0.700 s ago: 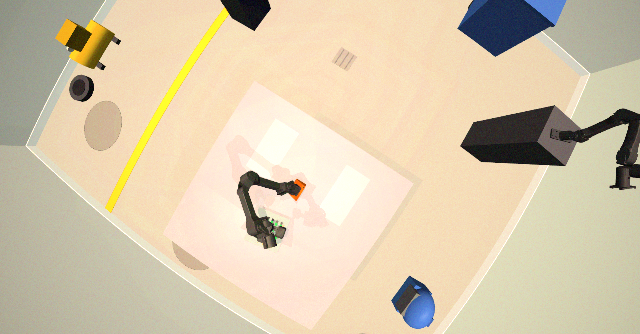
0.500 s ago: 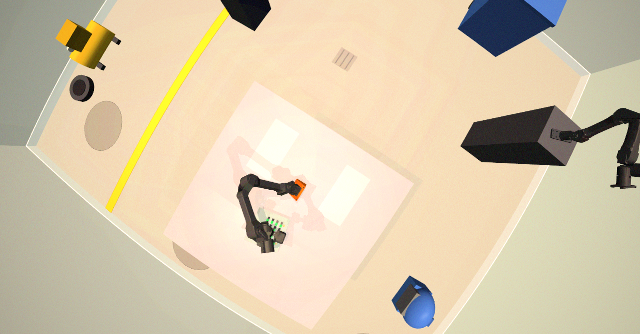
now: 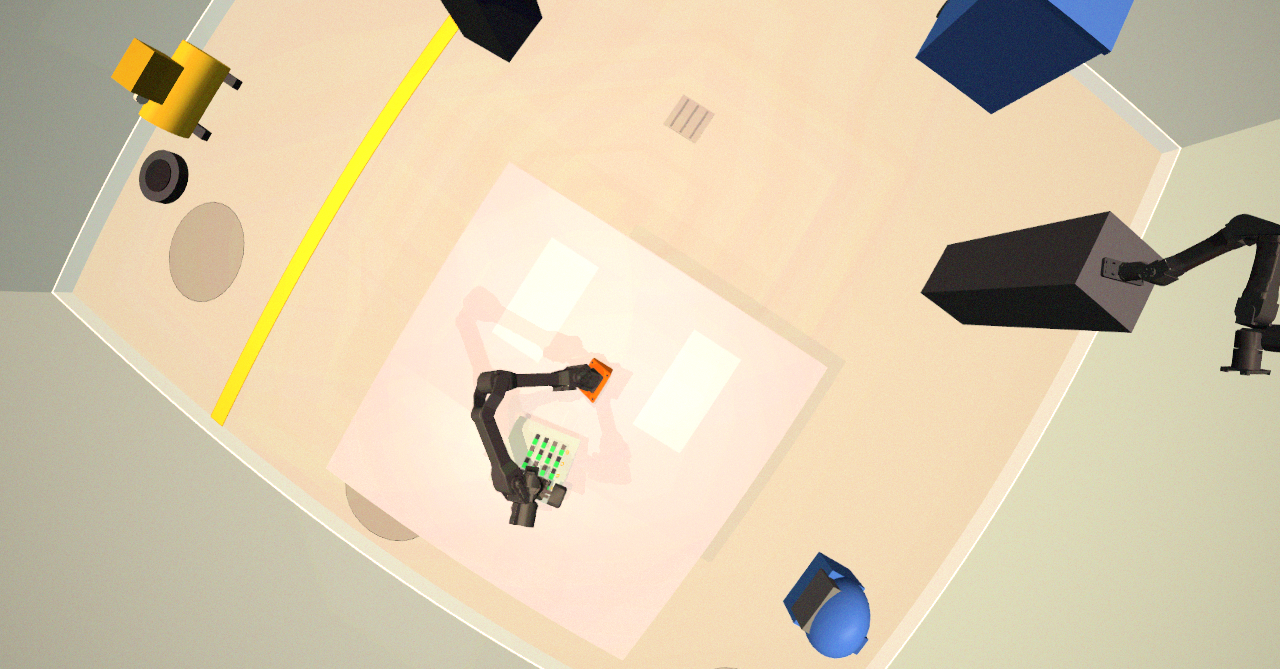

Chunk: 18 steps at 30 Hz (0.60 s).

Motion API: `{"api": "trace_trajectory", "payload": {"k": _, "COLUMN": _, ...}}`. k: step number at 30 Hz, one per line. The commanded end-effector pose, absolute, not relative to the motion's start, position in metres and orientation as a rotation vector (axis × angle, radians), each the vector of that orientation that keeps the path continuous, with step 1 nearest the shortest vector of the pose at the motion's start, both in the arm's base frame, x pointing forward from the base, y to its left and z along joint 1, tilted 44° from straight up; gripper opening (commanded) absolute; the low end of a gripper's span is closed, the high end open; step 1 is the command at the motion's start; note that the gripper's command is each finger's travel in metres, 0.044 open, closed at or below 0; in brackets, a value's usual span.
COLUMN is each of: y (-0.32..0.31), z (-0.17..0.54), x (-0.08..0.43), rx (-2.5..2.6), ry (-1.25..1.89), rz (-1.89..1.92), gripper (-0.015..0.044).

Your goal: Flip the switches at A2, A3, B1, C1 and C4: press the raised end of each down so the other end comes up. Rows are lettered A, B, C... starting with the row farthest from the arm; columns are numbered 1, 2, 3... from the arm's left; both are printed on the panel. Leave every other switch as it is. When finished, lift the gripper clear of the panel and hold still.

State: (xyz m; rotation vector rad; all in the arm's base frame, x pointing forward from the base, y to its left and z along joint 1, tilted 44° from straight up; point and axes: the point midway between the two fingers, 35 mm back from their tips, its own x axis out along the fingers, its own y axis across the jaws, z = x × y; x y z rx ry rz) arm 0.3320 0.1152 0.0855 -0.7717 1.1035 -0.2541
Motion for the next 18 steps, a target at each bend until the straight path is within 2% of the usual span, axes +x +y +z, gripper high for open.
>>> {"api": "trace_trajectory", "payload": {"k": 1, "y": 0.0963, "z": 0.0647, "x": 0.3451, "rx": -0.782, "ry": 1.131, "rz": -0.272, "gripper": 0.0}}
{"api": "trace_trajectory", "payload": {"k": 18, "y": 0.0887, "z": 0.0554, "x": 0.3513, "rx": -0.782, "ry": 1.13, "rz": -0.273, "gripper": 0.0}}
